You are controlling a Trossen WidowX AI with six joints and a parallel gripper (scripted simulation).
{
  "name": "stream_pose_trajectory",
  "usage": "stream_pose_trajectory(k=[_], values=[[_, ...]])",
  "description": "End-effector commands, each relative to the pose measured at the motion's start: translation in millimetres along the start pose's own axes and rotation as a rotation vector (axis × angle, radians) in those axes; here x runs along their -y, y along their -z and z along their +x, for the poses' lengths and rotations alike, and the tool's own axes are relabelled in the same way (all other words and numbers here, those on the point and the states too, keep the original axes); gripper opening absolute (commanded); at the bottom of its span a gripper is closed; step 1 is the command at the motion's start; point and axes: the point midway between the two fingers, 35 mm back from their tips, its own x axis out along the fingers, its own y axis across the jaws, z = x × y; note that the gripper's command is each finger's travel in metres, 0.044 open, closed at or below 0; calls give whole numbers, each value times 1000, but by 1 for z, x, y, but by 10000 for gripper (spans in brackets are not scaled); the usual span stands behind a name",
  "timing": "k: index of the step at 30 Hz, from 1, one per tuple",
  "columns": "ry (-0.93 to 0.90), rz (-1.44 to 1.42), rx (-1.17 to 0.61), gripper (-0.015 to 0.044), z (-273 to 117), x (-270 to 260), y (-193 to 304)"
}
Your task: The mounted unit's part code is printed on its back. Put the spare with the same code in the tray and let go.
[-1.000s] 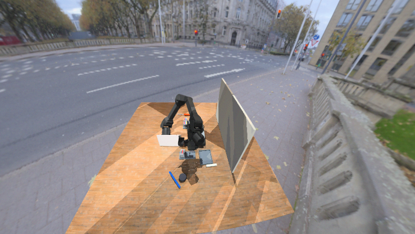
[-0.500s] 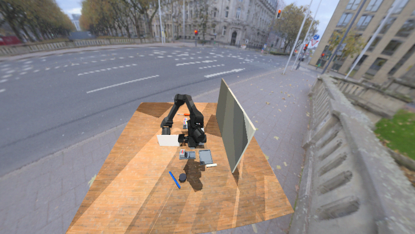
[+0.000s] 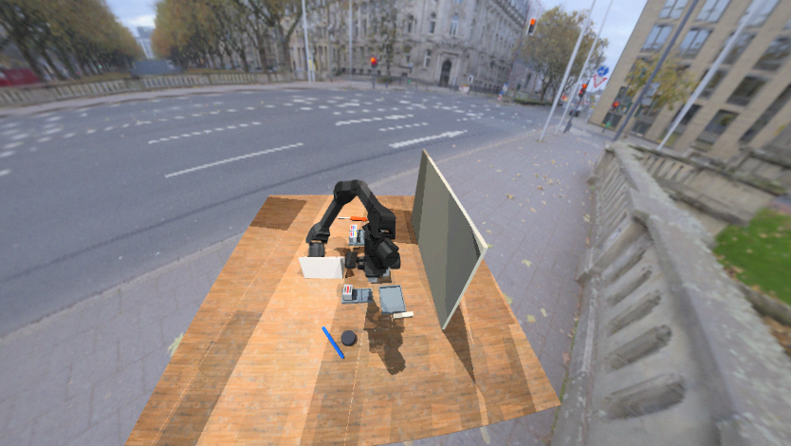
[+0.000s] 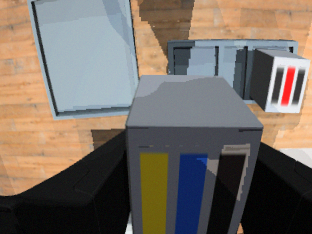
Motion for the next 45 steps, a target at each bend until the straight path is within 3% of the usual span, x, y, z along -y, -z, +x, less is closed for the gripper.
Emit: stream_pose_trajectory(k=[1,22,45], values=[[-2,8,-6,0,0,-14,-3],[-10,27,-12,0,4,-81,-7],[-11,25,-10,0,17,-85,-8]])
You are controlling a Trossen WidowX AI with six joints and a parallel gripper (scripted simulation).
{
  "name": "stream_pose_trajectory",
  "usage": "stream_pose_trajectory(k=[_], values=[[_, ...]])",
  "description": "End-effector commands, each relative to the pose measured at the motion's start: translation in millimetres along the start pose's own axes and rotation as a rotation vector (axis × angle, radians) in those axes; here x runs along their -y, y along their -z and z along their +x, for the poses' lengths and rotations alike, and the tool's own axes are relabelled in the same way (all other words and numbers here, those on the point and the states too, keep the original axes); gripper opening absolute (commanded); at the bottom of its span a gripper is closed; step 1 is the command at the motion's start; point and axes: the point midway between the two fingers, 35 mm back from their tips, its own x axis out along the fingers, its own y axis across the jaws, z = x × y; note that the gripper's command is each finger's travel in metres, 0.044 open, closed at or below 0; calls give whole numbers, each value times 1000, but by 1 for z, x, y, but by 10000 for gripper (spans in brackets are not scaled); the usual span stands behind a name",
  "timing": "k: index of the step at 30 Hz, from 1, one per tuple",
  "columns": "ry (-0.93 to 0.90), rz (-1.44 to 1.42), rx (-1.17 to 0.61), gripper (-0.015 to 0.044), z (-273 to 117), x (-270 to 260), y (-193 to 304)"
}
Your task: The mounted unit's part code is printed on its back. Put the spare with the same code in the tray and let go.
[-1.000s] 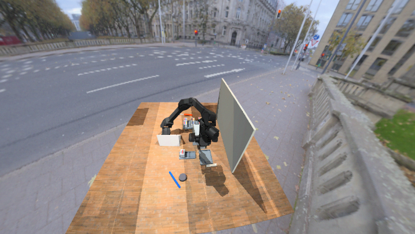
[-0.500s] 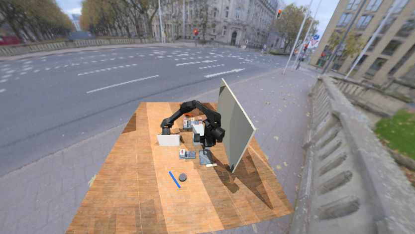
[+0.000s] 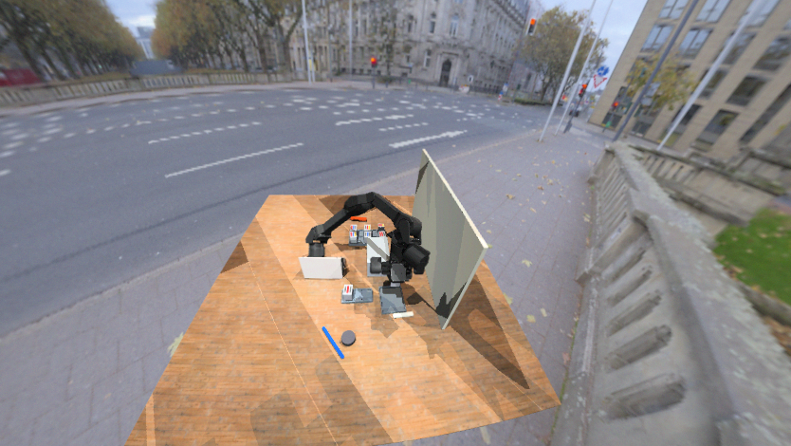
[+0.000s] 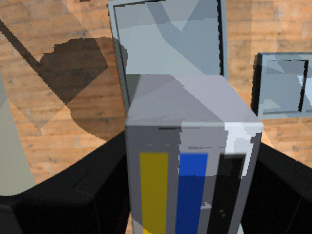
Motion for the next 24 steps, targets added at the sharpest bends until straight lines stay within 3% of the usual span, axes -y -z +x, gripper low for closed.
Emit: stream_pose_trajectory(k=[1,24], values=[[-4,4,-3,0,3,-1,0],[-3,-1,-2,0,20,-3,-2]])
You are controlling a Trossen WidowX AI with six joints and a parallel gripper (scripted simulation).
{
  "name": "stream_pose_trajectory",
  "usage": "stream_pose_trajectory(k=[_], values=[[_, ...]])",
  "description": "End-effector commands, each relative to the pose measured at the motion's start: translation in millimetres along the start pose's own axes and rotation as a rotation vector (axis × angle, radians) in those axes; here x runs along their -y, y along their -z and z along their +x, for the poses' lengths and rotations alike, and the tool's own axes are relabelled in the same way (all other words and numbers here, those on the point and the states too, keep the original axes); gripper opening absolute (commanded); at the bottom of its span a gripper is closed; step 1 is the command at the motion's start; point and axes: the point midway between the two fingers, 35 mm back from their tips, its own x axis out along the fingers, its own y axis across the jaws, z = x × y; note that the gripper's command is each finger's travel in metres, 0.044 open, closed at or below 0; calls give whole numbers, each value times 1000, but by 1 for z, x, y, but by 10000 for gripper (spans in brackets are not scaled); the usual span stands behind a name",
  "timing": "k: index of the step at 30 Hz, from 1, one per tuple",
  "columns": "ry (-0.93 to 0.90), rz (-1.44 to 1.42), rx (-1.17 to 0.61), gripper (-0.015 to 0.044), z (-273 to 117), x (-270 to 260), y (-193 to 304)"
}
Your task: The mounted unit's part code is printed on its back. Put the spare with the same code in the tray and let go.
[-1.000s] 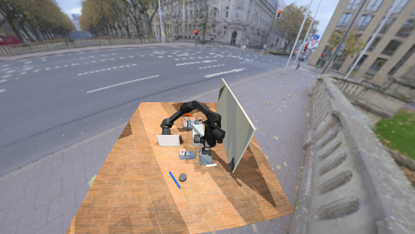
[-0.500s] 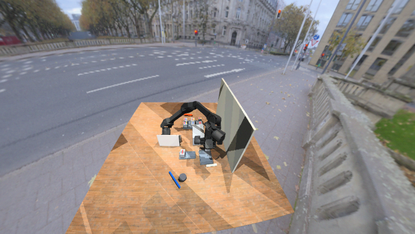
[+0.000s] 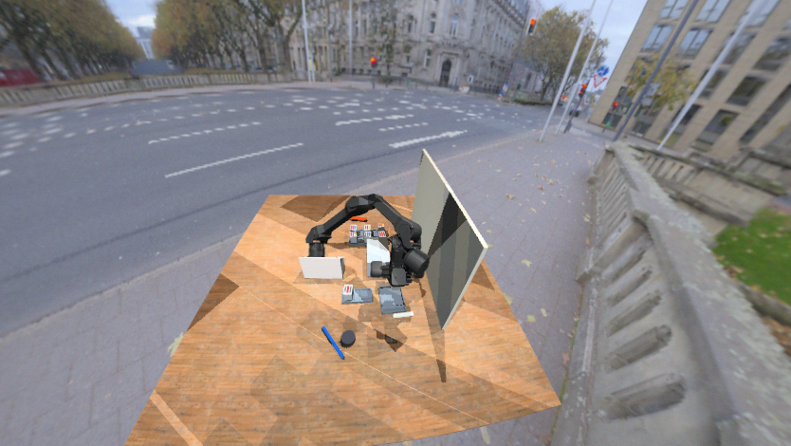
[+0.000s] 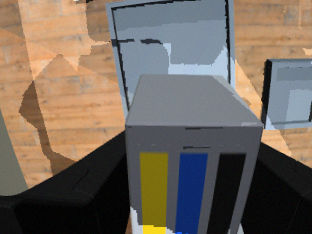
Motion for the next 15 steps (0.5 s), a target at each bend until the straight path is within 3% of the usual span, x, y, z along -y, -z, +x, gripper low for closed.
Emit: stream_pose_trajectory(k=[1,15], values=[[-5,2,-2,0,3,-1,0],[-4,-1,-1,0,13,-2,0]])
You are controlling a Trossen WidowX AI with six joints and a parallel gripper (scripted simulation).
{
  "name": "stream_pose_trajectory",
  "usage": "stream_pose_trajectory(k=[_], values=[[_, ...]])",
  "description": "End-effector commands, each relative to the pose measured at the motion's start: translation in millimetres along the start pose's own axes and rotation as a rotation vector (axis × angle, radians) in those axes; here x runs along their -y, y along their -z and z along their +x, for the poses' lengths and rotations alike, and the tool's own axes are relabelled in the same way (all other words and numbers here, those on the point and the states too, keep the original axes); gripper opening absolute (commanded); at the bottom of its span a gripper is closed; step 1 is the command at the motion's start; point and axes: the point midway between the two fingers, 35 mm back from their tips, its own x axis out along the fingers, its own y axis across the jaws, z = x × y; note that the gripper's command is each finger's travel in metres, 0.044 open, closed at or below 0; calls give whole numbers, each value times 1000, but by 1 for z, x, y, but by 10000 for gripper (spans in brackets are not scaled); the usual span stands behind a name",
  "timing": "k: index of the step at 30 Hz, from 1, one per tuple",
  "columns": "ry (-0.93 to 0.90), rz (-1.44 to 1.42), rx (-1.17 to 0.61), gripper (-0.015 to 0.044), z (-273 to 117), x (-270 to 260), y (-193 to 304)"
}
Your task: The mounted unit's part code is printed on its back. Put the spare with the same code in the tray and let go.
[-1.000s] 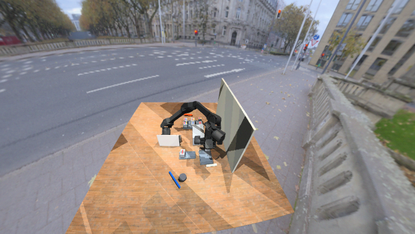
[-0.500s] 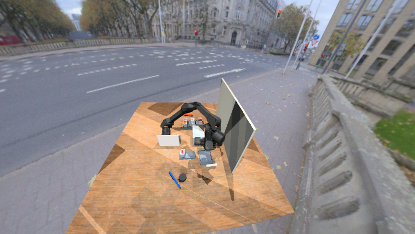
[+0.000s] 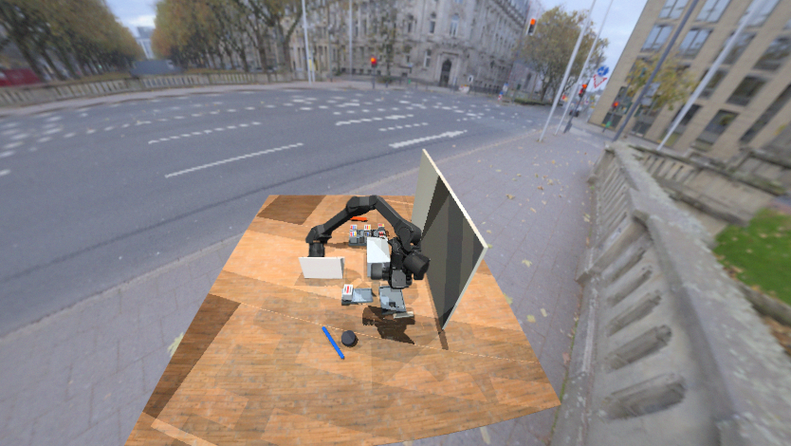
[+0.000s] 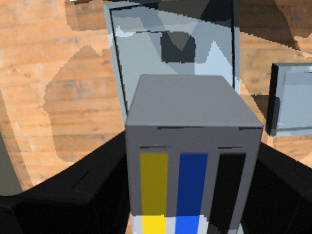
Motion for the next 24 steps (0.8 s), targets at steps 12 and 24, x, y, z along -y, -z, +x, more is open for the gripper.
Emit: stream_pose_trajectory(k=[12,24], values=[[-5,-1,-1,0,10,-2,0],[-4,-3,-1,0,19,-2,0]])
